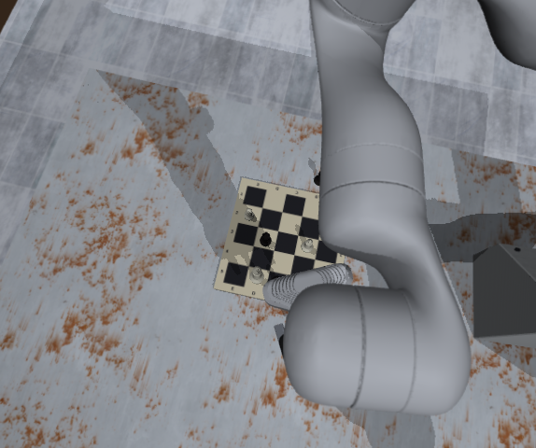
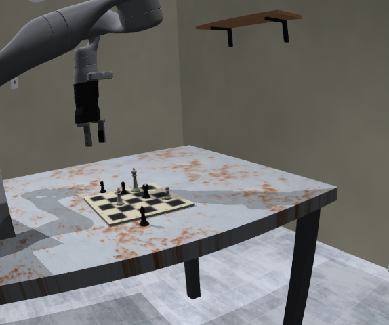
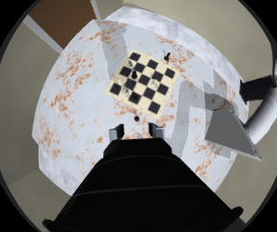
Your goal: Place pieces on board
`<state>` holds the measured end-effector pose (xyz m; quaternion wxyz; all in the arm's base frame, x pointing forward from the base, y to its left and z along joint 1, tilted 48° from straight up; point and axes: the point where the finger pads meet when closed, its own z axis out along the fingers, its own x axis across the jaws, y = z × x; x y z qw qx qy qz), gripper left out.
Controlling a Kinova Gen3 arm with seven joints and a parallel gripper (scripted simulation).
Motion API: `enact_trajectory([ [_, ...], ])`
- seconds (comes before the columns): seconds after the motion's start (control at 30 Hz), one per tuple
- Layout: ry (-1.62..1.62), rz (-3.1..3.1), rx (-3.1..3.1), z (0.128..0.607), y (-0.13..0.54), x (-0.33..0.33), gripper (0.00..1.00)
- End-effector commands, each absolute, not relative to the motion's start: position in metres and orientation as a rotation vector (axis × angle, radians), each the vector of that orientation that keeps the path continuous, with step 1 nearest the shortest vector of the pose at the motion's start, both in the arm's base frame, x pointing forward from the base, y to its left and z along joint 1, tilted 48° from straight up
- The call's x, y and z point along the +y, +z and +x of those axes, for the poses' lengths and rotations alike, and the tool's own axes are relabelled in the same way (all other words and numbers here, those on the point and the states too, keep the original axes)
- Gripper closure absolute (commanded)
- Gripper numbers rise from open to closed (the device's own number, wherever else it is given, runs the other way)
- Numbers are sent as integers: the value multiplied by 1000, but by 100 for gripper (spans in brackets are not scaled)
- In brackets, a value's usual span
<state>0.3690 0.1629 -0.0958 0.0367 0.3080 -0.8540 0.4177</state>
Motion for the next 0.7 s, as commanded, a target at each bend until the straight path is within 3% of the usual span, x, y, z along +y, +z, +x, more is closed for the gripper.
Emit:
enact_trajectory([
  [0.0,1263,947,-2641,374,-84,158,0],
  [0.67,1251,955,-2643,372,-82,157,0],
])
